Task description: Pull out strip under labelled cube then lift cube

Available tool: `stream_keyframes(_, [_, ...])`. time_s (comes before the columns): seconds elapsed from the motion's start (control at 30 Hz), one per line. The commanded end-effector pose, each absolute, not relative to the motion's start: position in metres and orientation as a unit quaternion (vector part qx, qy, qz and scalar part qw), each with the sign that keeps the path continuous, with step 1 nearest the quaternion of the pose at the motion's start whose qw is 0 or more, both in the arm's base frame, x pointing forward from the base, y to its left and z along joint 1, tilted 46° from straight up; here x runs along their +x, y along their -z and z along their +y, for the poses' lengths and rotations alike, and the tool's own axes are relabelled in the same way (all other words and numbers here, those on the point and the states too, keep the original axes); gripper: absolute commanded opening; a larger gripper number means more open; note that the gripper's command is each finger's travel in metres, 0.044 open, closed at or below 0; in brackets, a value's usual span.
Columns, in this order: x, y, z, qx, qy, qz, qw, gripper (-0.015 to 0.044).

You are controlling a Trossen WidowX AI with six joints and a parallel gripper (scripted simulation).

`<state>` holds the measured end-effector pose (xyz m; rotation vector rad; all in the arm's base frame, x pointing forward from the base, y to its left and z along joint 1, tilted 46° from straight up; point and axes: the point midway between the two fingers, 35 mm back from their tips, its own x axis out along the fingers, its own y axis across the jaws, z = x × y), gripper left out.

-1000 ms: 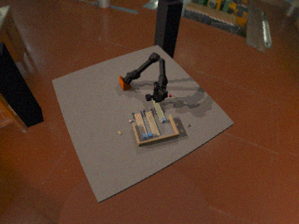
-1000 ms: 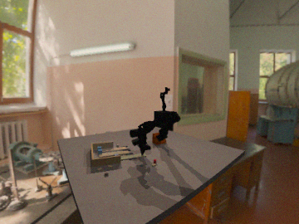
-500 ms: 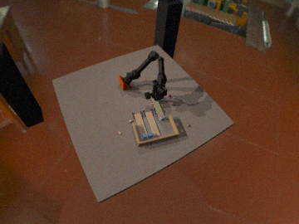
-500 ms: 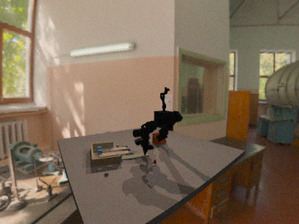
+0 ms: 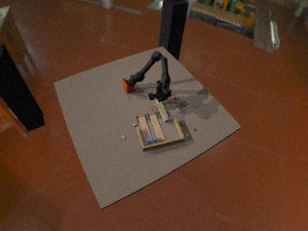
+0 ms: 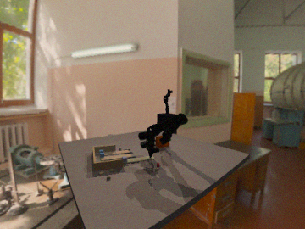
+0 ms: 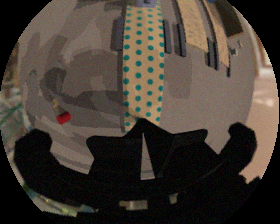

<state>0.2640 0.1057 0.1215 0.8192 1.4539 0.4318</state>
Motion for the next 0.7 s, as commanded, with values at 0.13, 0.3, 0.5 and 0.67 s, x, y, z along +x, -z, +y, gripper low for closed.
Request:
stream_keyframes(0.13, [0.247,-0.118,0.111,0.36,-0.189,0.649,0.643,0.0])
stream_keyframes(0.3, [0.24,-0.118,0.113,0.36,-0.189,0.65,0.643,0.0])
stream_keyframes(0.5, [0.233,-0.119,0.114,0.36,-0.189,0.65,0.643,0.0])
stream_keyframes(0.67, [0.24,-0.137,0.096,0.359,-0.188,0.645,0.648,0.0])
